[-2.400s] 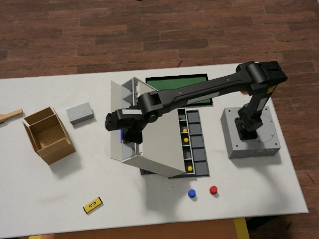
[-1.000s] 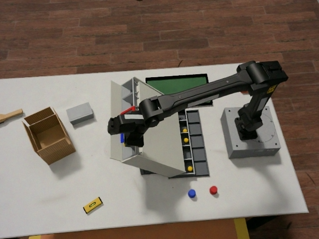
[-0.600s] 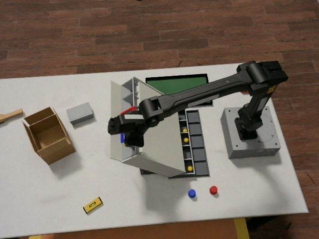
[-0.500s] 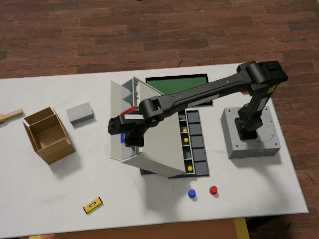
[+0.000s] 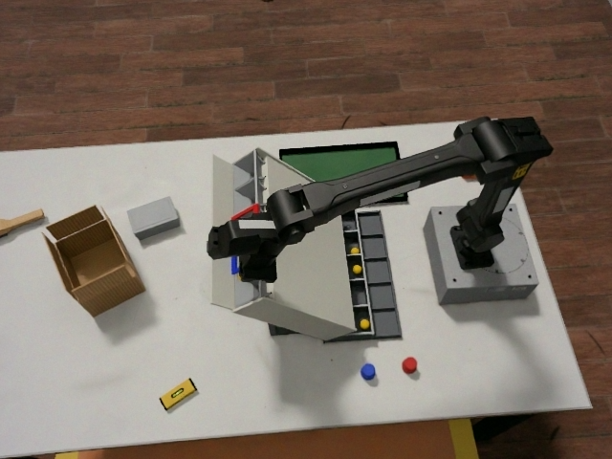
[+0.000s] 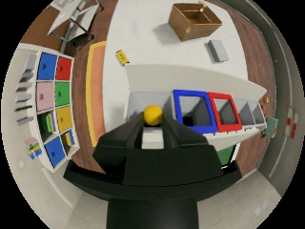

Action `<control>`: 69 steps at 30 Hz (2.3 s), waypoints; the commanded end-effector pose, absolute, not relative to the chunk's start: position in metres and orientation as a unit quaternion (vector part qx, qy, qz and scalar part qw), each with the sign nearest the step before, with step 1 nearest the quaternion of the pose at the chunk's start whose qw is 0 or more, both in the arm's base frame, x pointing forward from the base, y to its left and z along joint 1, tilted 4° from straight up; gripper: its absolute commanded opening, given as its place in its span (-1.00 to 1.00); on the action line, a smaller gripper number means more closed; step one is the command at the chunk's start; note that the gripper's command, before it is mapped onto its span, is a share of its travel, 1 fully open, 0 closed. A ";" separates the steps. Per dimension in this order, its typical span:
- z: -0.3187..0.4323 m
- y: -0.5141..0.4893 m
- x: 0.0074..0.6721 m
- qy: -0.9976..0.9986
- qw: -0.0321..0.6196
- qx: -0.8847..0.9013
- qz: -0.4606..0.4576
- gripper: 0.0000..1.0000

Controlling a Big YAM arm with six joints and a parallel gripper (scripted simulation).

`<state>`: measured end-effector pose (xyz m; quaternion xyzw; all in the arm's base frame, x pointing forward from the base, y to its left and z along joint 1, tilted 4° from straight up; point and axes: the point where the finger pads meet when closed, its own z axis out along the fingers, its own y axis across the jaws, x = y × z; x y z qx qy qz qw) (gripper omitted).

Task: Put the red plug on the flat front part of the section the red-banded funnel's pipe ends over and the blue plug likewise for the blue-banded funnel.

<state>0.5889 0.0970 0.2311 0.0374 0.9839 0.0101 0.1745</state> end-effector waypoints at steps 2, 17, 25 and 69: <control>0.251 0.095 0.595 0.980 0.194 0.039 0.014 -1.00; 0.255 0.096 0.596 0.980 0.195 0.040 0.014 -1.00; 0.237 0.097 0.590 0.983 0.180 0.037 0.011 0.17; 0.237 0.097 0.590 0.983 0.179 0.037 0.011 0.17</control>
